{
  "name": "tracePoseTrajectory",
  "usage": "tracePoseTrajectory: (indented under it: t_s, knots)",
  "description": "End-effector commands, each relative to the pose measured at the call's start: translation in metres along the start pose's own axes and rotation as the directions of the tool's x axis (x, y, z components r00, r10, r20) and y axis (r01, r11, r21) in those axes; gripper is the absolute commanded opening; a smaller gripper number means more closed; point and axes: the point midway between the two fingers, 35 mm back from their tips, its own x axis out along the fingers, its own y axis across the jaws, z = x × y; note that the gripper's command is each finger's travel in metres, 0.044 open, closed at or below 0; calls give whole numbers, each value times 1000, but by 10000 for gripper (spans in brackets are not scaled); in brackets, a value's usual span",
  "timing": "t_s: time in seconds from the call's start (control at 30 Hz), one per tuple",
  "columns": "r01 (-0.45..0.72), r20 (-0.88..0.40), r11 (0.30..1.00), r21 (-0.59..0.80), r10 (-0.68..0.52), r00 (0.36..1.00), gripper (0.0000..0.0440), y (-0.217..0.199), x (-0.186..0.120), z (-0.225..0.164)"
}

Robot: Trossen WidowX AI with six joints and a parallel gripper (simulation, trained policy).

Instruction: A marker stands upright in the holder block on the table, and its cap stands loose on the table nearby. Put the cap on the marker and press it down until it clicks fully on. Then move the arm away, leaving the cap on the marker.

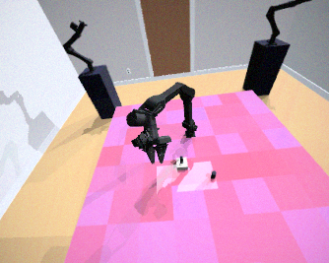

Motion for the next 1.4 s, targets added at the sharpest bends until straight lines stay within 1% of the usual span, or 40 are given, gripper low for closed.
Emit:
tracePoseTrajectory:
  t_s: [0.0,0.63,1.37]
  knots:
    - [11,-32,1000,-12,-11,999,321,5,7,-6]
    - [94,-225,996,-13,-94,970,321,18,45,-50]
    - [209,-397,976,-56,-214,893,323,30,76,-102]
